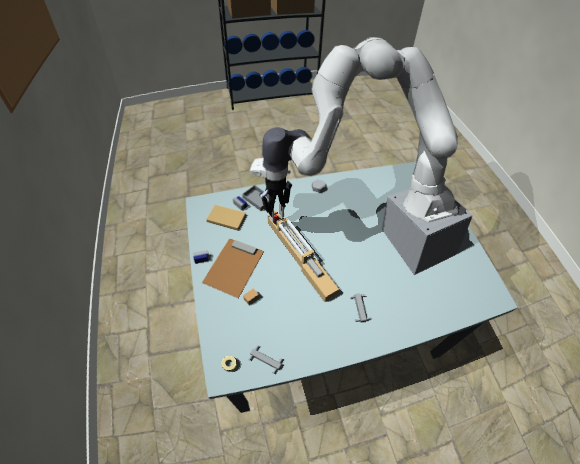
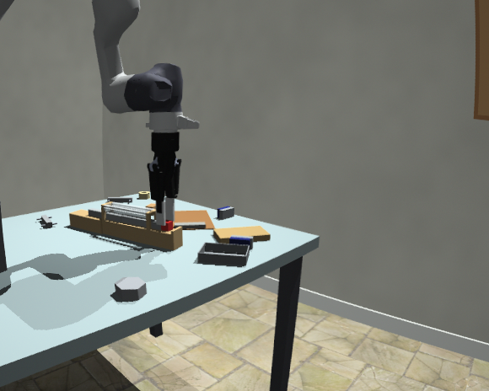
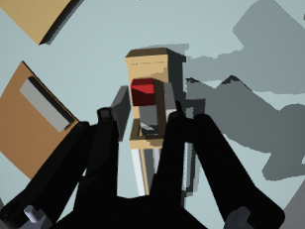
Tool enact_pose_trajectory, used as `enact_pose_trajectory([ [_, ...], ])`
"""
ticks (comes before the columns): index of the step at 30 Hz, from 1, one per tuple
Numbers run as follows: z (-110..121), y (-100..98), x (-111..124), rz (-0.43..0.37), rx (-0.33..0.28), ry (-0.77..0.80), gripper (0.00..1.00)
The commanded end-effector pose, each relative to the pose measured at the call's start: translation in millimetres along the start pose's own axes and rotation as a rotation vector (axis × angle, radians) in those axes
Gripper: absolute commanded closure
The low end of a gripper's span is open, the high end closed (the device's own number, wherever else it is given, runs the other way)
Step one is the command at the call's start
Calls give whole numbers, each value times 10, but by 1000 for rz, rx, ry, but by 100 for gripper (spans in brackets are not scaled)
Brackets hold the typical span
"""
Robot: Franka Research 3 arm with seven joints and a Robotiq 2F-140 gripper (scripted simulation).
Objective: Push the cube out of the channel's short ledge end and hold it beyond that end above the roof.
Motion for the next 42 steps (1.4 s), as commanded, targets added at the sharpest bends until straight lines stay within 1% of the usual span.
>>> enact_pose_trajectory([
  [1,-28,41,-11,5,-9,8,75],
  [5,-29,124,-11,5,-9,8,75],
  [8,-29,150,-11,5,-9,8,75],
  [42,-29,153,-11,5,-9,8,75],
])
Point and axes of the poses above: the point where the finger pads meet when closed, its own y axis out along the fingers, its own z axis across the jaws, x = y × z, the point moved 3 cm from there along -y, back along the fingers, and after that the axes turned 3 degrees about y, right-handed, at the moved point
